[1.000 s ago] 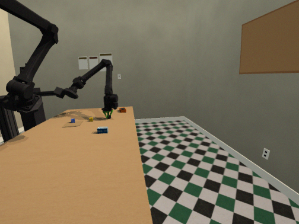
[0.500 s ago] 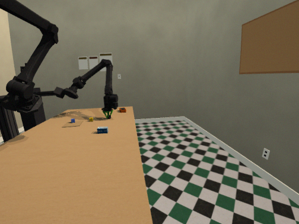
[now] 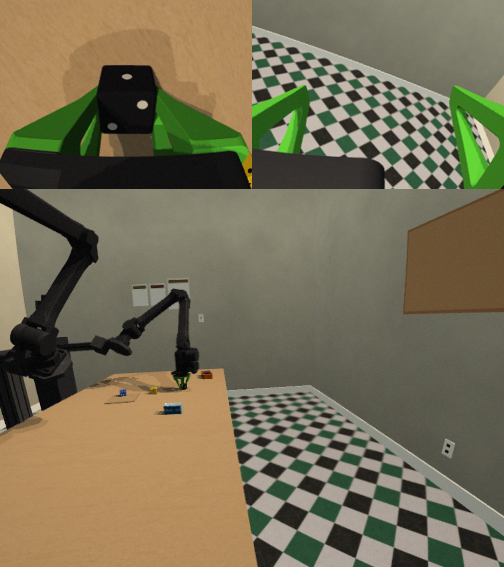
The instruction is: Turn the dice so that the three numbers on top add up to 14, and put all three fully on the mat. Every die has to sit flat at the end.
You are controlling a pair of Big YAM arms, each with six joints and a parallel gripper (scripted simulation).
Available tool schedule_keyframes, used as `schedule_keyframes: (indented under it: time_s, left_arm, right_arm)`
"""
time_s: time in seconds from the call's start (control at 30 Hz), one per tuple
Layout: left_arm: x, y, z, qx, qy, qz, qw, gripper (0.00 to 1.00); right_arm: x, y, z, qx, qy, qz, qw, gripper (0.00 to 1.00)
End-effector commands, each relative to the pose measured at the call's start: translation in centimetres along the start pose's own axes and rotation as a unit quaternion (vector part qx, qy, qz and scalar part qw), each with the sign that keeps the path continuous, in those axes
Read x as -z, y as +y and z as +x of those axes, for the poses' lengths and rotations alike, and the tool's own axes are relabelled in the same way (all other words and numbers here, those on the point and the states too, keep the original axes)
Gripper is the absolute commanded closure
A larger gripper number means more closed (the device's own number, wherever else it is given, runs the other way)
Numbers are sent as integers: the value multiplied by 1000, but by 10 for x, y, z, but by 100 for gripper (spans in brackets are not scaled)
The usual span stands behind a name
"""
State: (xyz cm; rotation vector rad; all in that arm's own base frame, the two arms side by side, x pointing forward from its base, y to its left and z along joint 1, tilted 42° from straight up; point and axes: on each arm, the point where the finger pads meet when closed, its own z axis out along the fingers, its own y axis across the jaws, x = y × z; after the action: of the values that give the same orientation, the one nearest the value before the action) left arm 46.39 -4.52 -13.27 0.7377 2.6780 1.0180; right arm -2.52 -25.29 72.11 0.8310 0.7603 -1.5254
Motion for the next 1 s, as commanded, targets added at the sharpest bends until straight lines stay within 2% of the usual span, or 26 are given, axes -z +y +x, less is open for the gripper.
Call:
schedule_keyframes:
  time_s: [0.0, 0.17, 0.47, 0.57, 0.67, 0.7, 0.97]
  left_arm:
    - [16, 1, -12, 2, -15, -1, 1000, 74]
    - [27, -1, -5, -1, -11, -2, 1000, 74]
    - [97, 5, -22, 11, -24, -3, 1000, 74]
    - [111, 4, -21, 10, -24, -2, 1000, 74]
    - [113, 4, -20, 10, -24, -2, 1000, 74]
    - [90, 2, 3, 5, 10, 0, 1000, 74]
    - [104, 4, -8, 9, -6, 0, 1000, 74]
  right_arm:
    - [9, -3, -22, -4, -26, 3, 1000, 0]
    - [9, -3, -22, -4, -26, 3, 1000, 0]
    - [9, -3, -22, -4, -26, 3, 1000, 0]
    - [9, -3, -22, -4, -26, 3, 1000, 0]
    - [9, -3, -22, -4, -26, 3, 1000, 0]
    - [9, -3, -22, -4, -26, 3, 1000, 0]
    - [9, -3, -22, -4, -26, 3, 1000, 0]
